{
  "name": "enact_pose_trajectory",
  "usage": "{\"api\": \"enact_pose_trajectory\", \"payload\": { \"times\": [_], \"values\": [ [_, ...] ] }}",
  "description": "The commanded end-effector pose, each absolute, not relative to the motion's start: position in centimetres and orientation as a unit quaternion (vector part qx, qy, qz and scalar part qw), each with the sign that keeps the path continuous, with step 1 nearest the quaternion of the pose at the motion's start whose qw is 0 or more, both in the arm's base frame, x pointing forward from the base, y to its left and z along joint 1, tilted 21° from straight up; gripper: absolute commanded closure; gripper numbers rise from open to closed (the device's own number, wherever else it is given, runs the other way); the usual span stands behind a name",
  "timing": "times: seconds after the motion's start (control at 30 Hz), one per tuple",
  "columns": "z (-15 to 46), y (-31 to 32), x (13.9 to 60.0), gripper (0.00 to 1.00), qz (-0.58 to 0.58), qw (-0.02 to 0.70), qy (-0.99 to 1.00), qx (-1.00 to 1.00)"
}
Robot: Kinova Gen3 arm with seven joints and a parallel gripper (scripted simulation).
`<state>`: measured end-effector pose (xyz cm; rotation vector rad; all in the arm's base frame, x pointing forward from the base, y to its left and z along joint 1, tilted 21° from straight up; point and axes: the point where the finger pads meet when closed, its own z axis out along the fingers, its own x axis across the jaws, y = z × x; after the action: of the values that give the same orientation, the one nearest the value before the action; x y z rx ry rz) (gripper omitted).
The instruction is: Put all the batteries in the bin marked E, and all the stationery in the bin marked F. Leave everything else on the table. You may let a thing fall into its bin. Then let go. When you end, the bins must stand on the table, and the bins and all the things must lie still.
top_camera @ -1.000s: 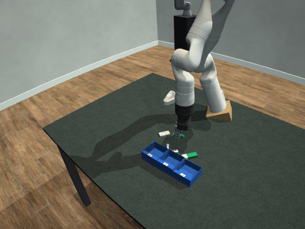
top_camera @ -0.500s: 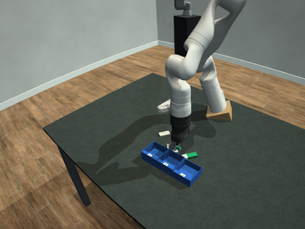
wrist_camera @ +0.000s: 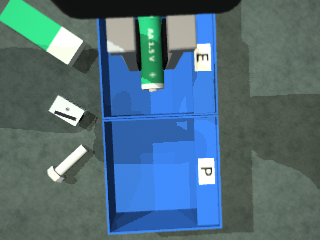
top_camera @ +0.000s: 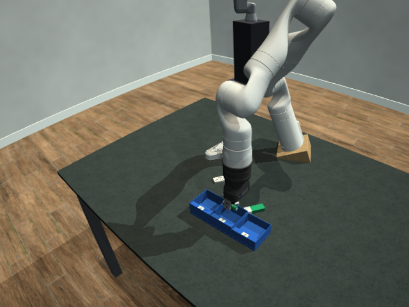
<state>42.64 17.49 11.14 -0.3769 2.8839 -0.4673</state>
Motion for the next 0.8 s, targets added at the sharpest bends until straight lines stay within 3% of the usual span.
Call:
{"api": "enact_pose_trajectory", "payload": {
  "times": [0.0, 0.77],
  "values": [
    [11.16, 17.16, 42.56, 0.69, -0.159, 0.095, 0.975, -0.123],
    [10.71, 17.46, 42.39, 0.69, -0.157, 0.099, 0.975, -0.125]
  ]
}}
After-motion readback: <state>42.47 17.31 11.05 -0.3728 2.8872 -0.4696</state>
